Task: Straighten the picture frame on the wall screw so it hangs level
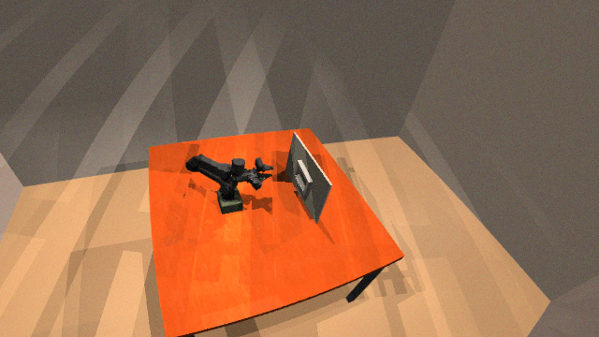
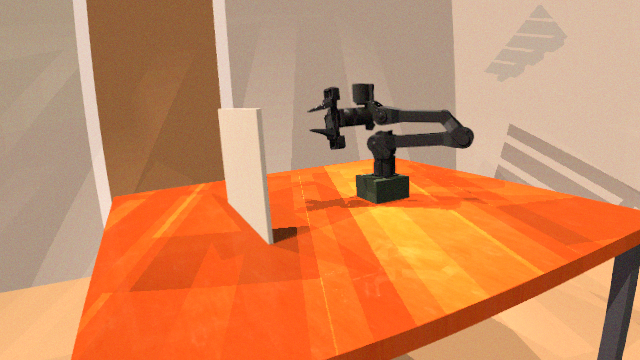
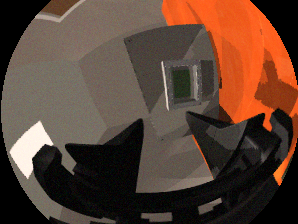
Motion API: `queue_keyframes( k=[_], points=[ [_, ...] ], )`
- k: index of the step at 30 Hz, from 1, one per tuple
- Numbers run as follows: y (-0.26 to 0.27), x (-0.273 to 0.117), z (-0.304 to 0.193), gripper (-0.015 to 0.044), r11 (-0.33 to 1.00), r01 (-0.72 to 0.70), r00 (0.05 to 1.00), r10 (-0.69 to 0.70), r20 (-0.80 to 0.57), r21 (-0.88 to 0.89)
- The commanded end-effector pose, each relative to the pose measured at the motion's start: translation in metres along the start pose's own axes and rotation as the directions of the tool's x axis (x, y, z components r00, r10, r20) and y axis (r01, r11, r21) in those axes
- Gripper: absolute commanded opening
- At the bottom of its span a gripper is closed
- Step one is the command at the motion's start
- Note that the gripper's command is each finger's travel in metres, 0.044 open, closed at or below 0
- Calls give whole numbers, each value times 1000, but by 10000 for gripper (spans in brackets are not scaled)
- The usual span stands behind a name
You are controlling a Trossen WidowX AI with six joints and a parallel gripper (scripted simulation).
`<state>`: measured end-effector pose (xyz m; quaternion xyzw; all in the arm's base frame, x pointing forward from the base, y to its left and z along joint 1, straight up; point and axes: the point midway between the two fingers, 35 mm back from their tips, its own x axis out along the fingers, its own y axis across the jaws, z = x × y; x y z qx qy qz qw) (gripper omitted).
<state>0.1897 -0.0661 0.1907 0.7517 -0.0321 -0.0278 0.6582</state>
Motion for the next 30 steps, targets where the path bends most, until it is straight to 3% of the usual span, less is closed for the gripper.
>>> queue_keyframes(
  k=[1,16,30],
  points=[
    [0,0,1,260,1000,1,1000,-1,4,6],
    [0,3,2,260,1000,0,1000,0,0,0],
    [-22,60,12,260,1000,4,1000,-4,1,5]
  ],
)
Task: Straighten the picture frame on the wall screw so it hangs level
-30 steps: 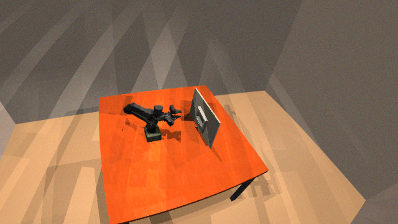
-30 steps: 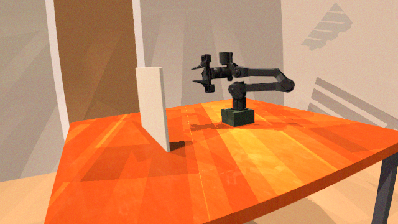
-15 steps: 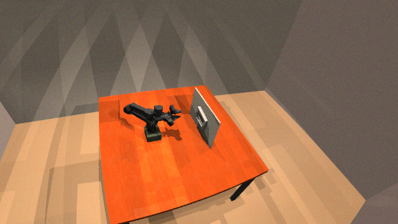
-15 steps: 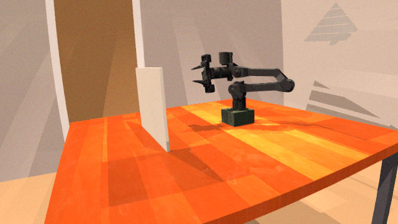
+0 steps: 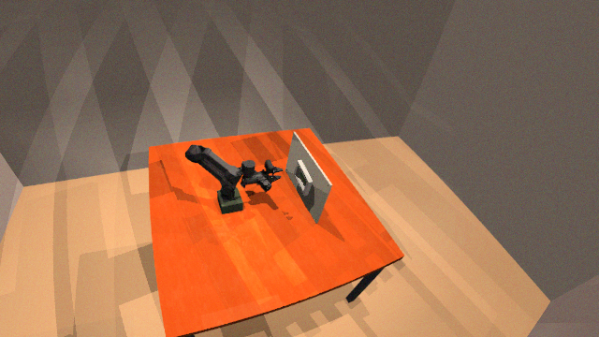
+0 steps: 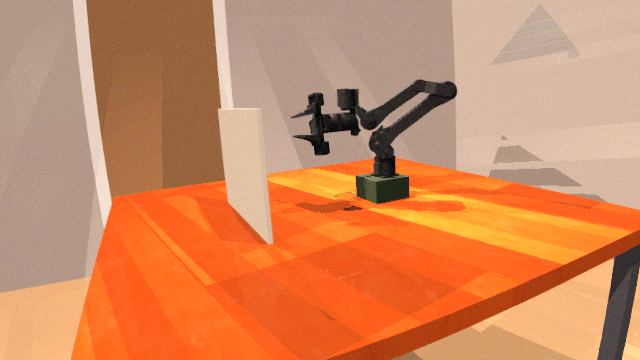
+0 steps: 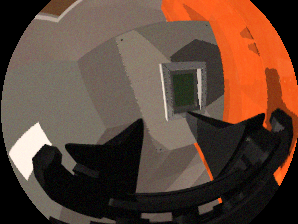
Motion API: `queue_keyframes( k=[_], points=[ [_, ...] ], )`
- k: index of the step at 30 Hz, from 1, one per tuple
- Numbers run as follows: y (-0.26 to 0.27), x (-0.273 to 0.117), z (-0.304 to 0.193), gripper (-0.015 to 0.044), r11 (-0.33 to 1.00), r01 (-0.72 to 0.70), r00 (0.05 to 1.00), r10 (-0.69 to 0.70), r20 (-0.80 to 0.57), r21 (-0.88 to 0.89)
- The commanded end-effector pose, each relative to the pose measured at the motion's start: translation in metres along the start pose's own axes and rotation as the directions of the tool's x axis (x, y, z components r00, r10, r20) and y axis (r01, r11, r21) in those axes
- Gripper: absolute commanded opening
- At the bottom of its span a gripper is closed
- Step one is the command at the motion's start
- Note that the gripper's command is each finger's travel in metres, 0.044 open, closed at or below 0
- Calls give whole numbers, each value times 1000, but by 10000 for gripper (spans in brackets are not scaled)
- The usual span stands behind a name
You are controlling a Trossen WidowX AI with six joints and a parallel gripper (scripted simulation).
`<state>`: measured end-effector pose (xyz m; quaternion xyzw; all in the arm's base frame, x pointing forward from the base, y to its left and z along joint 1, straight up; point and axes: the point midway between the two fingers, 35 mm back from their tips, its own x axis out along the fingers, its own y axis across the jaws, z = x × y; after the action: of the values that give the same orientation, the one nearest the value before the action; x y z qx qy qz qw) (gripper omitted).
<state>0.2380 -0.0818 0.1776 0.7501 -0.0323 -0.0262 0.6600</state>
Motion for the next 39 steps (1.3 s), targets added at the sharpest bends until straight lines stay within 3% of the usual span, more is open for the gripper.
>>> queue_keyframes(
  k=[1,17,28,39],
  points=[
    [-14,14,-2,260,1000,7,1000,-7,3,10],
    [-26,34,-8,260,1000,8,1000,-8,4,11],
    [-28,106,-8,260,1000,-7,1000,7,4,12],
    [-28,107,-8,260,1000,-7,1000,7,4,12]
  ],
)
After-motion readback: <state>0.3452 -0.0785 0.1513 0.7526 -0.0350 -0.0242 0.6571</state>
